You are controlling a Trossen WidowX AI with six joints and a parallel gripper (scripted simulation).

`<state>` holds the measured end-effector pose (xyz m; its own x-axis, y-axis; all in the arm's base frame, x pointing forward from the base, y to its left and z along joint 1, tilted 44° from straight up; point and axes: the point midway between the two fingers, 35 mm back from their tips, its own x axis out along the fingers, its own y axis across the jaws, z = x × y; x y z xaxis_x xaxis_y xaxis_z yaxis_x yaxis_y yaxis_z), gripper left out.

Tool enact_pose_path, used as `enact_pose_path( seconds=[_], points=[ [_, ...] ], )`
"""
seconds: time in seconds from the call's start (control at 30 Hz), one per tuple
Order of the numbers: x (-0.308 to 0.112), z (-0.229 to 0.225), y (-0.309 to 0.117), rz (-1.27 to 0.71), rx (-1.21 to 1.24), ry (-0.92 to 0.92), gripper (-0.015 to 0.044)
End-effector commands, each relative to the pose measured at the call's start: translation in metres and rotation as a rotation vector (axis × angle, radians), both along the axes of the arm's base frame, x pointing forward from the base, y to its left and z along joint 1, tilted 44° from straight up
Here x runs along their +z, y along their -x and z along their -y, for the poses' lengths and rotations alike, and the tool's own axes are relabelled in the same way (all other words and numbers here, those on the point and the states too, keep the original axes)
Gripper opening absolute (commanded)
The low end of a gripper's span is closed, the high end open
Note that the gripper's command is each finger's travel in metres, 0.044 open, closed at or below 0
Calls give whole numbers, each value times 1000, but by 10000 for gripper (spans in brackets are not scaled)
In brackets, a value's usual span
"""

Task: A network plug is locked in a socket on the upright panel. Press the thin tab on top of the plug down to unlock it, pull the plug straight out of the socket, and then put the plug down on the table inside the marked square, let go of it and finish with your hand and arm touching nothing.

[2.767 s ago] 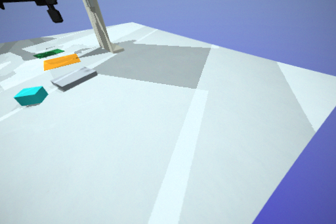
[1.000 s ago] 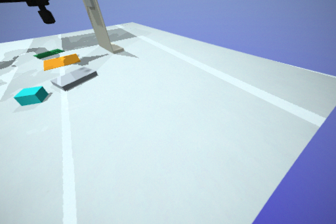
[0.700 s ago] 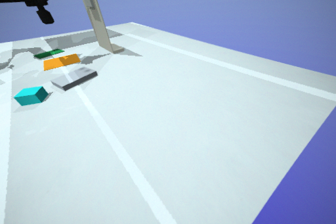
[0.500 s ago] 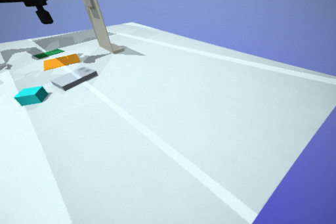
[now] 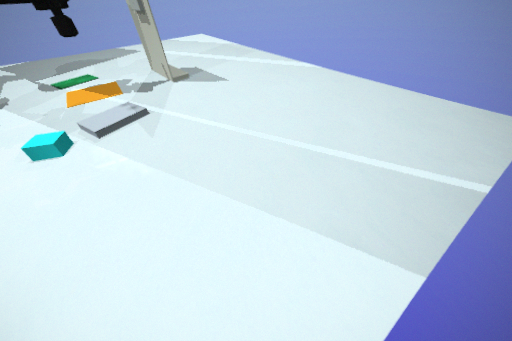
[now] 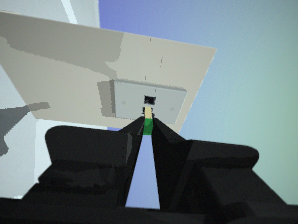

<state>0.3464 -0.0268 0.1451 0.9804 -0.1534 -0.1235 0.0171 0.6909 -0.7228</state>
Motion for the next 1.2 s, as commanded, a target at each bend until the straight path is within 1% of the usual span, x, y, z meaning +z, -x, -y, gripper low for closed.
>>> enact_pose_path(
  seconds=[0.0, 0.3, 0.9, 0.97, 1.17],
  points=[
    [-2, 0, 3, -6, -4, -3, 0],
    [10, 18, 5, -3, -1, 0, 0],
    [30, 53, 25, -7, -4, 0, 0],
    [26, 51, 24, -27, 14, 7, 0],
    [-12, 31, 23, -182, 179, 60, 0]
  ],
)
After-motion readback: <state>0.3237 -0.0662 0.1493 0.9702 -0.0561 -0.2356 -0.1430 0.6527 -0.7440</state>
